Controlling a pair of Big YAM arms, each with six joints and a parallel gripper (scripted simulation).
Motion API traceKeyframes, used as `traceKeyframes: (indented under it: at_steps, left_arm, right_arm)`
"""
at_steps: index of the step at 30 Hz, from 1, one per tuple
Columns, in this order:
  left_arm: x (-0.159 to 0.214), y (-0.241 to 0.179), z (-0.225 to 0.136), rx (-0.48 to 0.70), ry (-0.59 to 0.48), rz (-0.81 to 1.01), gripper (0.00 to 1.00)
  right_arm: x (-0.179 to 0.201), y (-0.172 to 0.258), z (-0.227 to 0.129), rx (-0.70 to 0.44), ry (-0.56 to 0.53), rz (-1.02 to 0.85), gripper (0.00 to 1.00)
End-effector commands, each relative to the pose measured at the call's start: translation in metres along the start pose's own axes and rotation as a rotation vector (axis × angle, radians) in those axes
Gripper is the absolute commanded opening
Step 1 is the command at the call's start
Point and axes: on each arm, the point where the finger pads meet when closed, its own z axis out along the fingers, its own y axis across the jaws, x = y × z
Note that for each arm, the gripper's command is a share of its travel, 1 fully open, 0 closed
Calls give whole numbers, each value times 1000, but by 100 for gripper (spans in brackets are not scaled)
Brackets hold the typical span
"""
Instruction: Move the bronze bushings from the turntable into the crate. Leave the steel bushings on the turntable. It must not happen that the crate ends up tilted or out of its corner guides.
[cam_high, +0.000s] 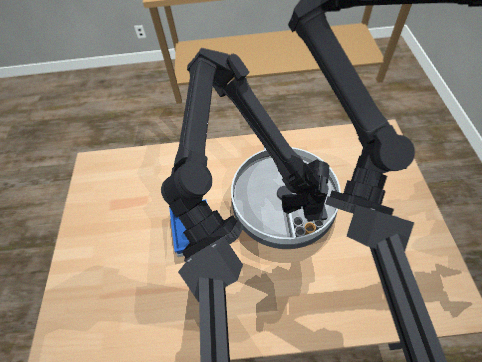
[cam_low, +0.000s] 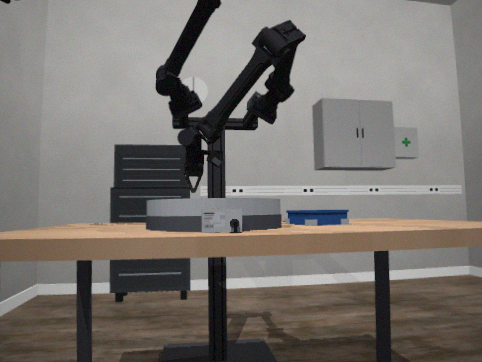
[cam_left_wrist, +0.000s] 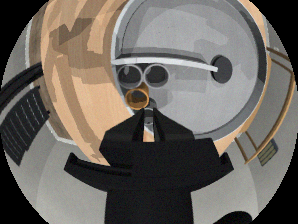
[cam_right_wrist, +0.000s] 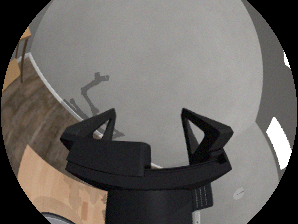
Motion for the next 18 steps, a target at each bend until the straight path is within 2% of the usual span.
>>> traceKeyframes:
  at_steps: [1,18]
  left_arm:
    - [-4,13,1,-16,-9,24,13]
    - [-13,21,1,-23,-15,27,13]
  right_arm:
    - [-33,-7,-4,15,-54,-9,100]
    - [-33,-7,-4,15,-54,-9,100]
